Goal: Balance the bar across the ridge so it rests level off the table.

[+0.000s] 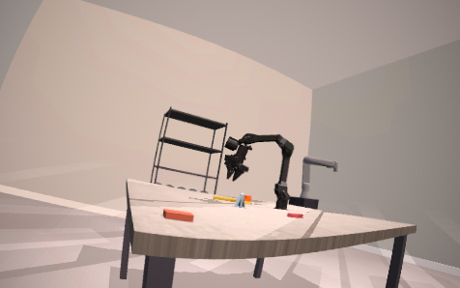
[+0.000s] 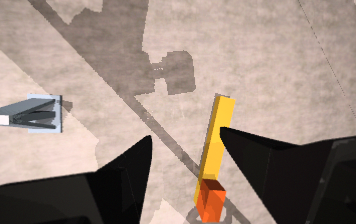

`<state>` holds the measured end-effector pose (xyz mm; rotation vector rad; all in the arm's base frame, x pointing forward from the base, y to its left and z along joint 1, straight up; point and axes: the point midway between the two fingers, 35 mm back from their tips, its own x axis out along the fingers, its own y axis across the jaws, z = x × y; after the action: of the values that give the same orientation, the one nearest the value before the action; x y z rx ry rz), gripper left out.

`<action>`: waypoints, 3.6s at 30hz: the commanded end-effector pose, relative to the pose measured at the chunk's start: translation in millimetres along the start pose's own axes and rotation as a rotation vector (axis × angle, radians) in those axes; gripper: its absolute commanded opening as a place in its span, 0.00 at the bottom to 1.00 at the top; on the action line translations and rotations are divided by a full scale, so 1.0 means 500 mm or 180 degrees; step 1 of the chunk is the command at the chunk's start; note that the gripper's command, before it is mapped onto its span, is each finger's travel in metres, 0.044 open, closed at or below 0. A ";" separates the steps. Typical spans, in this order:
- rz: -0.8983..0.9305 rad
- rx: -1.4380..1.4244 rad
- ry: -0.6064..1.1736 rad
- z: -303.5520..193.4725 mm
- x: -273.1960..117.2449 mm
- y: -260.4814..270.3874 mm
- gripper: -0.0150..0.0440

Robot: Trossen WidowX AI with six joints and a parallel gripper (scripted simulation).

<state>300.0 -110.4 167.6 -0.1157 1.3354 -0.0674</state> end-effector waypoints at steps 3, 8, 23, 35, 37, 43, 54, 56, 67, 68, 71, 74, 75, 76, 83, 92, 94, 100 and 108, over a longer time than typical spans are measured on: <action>0.0034 0.0179 0.0161 -0.025 0.007 -0.038 0.79; 0.0065 0.0380 0.0306 -0.053 0.012 -0.075 0.79; 0.0202 0.0973 0.0686 -0.146 0.018 -0.164 0.79; 0.0220 0.1025 0.0716 -0.169 0.106 -0.165 0.79; 0.0220 0.1025 0.0716 -0.176 0.135 -0.161 0.79; 0.0221 0.1025 0.0717 -0.187 0.169 -0.154 0.79; 0.0221 0.1025 0.0717 -0.192 0.196 -0.152 0.79; 0.0221 0.1025 0.0717 -0.193 0.202 -0.151 0.79; 0.0221 0.1025 0.0717 -0.198 0.219 -0.149 0.79; 0.0221 0.1025 0.0717 -0.198 0.219 -0.149 0.79; 0.0221 0.1025 0.0717 -0.198 0.219 -0.149 0.79; 0.0221 0.1025 0.0717 -0.198 0.219 -0.149 0.79; 0.0221 0.1025 0.0717 -0.198 0.219 -0.149 0.79; 0.0221 0.1025 0.0717 -0.198 0.219 -0.149 0.79; 0.0212 0.1045 0.0723 -0.198 0.218 -0.149 0.52; 0.0213 0.1045 0.0723 -0.197 0.215 -0.150 0.35; 0.0213 0.1044 0.0722 -0.193 0.207 -0.152 0.26; 0.0213 0.1041 0.0721 -0.183 0.179 -0.159 0.25; 0.0214 0.1038 0.0719 -0.172 0.140 -0.166 0.25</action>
<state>232.9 -203.8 81.2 0.2244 1.5438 -0.2442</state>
